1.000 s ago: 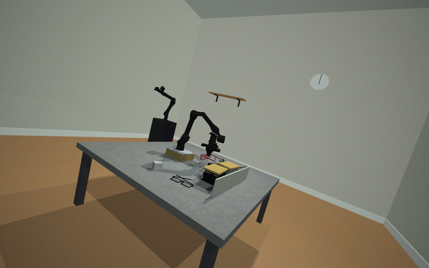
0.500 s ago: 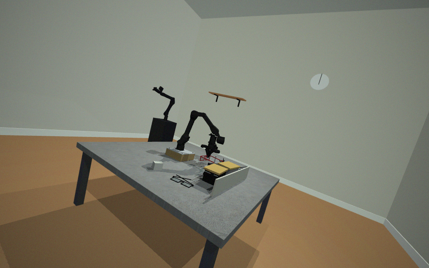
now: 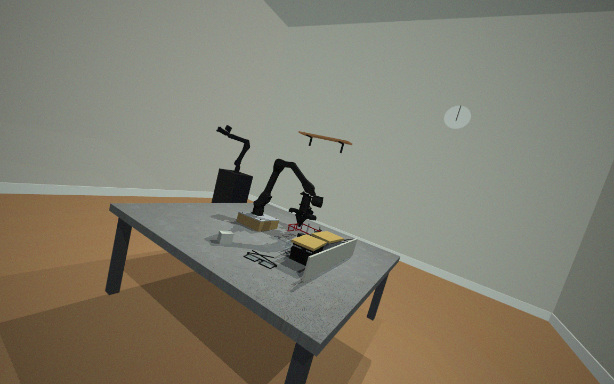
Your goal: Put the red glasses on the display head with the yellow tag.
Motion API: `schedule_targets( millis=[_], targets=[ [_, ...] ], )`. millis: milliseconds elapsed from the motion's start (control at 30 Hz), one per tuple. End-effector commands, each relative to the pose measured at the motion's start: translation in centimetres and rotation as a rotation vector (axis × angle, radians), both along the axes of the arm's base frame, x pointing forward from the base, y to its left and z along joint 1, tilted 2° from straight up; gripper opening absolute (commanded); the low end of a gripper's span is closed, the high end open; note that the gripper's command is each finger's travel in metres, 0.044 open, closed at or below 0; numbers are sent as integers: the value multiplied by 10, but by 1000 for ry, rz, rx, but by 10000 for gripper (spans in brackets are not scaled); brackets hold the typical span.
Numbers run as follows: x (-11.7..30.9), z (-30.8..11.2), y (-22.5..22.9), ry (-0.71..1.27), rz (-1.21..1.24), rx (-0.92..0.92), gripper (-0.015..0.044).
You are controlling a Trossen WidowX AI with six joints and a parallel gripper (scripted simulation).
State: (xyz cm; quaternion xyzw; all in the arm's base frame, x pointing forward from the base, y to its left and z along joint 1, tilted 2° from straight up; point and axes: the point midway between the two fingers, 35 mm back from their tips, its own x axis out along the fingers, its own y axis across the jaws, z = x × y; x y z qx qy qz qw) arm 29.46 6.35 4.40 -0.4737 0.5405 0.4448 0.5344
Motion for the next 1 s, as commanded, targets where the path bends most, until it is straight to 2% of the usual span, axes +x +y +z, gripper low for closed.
schedule_targets(
  millis=[0, 967],
  targets=[
    [5, -2, -1, 4, 5, -1, 0],
    [49, -1, -7, 11, 4, -8, 0]
  ],
)
